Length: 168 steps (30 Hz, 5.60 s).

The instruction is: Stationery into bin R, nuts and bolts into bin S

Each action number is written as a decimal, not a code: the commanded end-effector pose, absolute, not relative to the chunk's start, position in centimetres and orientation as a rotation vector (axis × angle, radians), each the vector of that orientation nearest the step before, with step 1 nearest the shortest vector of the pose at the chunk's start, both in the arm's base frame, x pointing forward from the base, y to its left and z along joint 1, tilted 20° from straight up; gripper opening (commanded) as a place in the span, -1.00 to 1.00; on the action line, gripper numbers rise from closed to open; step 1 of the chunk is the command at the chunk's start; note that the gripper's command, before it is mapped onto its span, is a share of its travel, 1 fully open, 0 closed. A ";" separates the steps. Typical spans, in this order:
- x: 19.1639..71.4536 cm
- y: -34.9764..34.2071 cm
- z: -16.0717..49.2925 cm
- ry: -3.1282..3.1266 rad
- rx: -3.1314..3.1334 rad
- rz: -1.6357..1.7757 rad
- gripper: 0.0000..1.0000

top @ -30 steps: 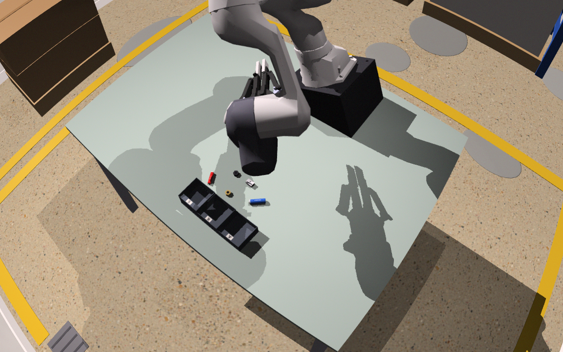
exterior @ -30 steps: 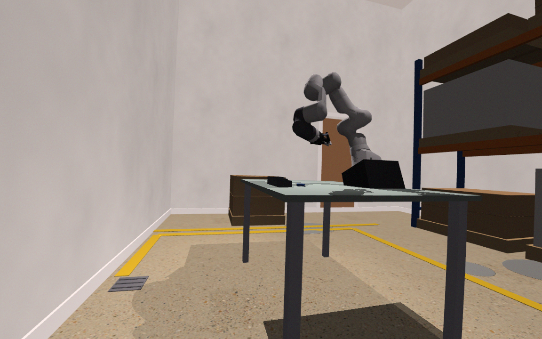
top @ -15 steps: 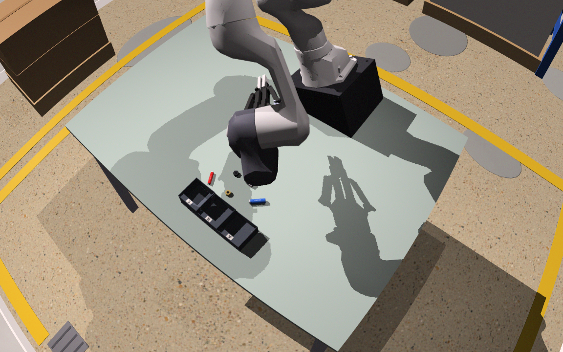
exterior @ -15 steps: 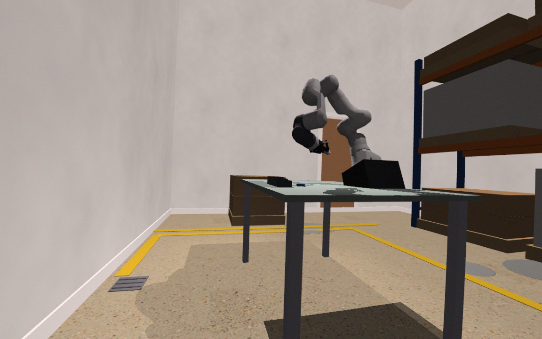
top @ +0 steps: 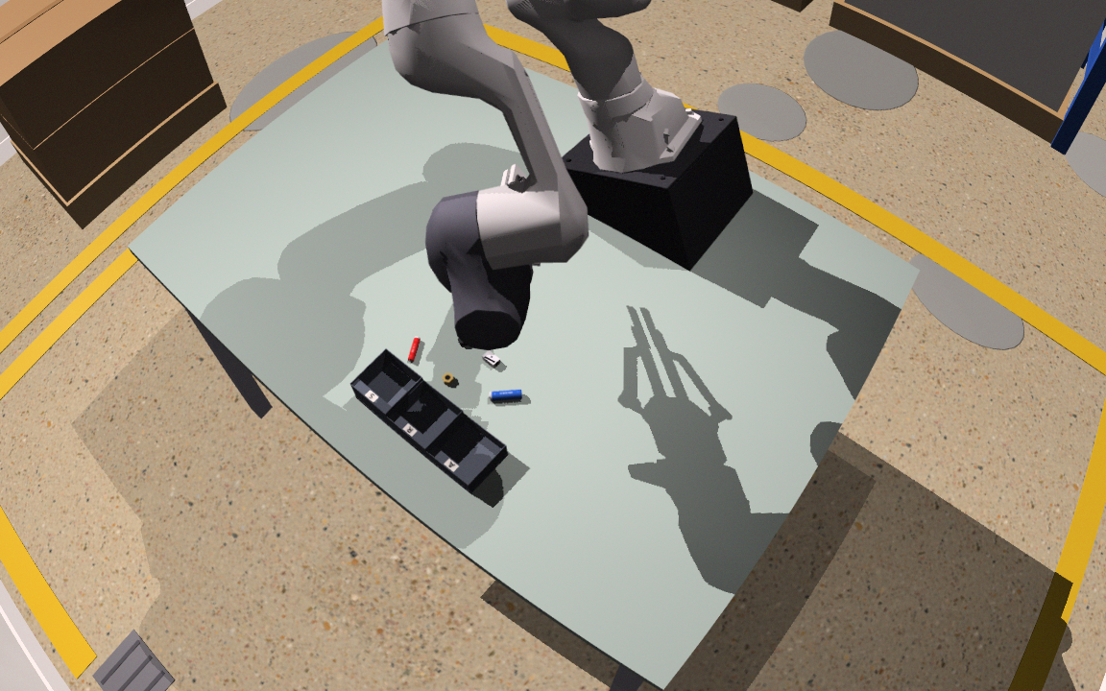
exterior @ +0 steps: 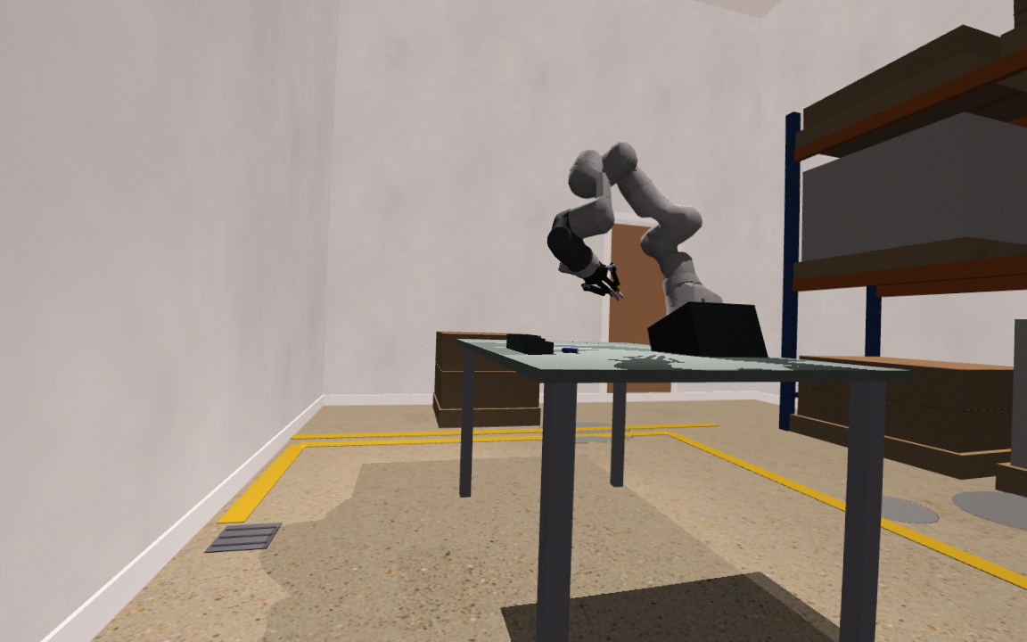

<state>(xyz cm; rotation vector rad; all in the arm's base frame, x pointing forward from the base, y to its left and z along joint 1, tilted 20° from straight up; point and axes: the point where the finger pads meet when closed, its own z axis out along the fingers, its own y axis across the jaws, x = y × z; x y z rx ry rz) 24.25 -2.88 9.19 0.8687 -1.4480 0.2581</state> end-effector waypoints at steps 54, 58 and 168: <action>32.9 -0.9 4.6 -1.186 1.906 -0.205 -0.89; 33.2 -0.9 4.6 -1.150 1.965 -0.218 -0.89; 50.9 0.3 5.0 -0.077 2.788 0.023 -0.89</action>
